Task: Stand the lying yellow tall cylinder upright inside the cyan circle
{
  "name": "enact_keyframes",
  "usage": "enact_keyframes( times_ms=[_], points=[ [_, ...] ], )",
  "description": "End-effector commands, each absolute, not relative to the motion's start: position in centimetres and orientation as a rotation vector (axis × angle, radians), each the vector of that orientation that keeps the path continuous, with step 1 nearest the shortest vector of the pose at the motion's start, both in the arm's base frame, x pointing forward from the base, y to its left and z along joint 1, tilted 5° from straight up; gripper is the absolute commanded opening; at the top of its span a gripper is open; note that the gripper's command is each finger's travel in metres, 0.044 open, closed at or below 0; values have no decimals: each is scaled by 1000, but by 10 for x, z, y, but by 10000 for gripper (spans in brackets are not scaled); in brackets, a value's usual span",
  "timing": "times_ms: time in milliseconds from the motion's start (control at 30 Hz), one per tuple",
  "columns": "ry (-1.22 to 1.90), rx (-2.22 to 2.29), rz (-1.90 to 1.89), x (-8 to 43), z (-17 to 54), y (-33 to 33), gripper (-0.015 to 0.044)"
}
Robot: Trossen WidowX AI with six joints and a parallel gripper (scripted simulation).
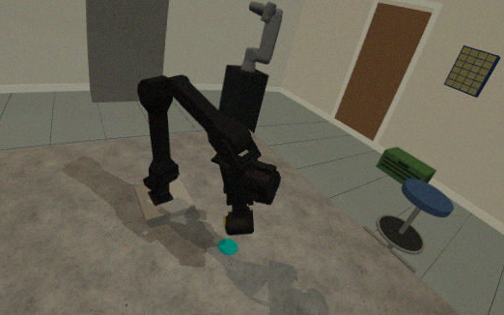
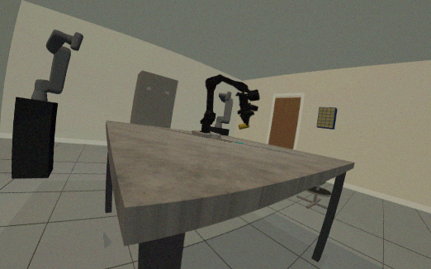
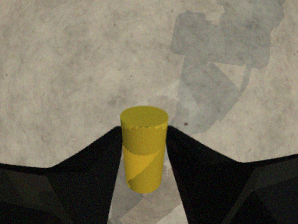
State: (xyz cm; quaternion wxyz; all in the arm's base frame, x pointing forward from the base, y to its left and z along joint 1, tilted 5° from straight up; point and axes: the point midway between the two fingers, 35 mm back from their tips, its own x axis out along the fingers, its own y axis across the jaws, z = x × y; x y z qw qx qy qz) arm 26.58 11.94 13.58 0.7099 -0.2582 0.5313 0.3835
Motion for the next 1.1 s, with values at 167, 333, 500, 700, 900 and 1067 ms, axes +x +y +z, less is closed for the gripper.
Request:
enact_keyframes(
  times_ms=[167, 333, 500, 700, 900, 1067],
  points=[
    [1130, -520, 867, 268, 135, 120, 105],
    [1104, -492, 873, 269, 134, 120, 105],
    [1077, -465, 880, 271, 133, 120, 105],
    [1044, -434, 888, 273, 132, 120, 105],
    [1010, -404, 895, 274, 132, 119, 105],
    [981, -381, 901, 276, 131, 119, 105]
  ],
)
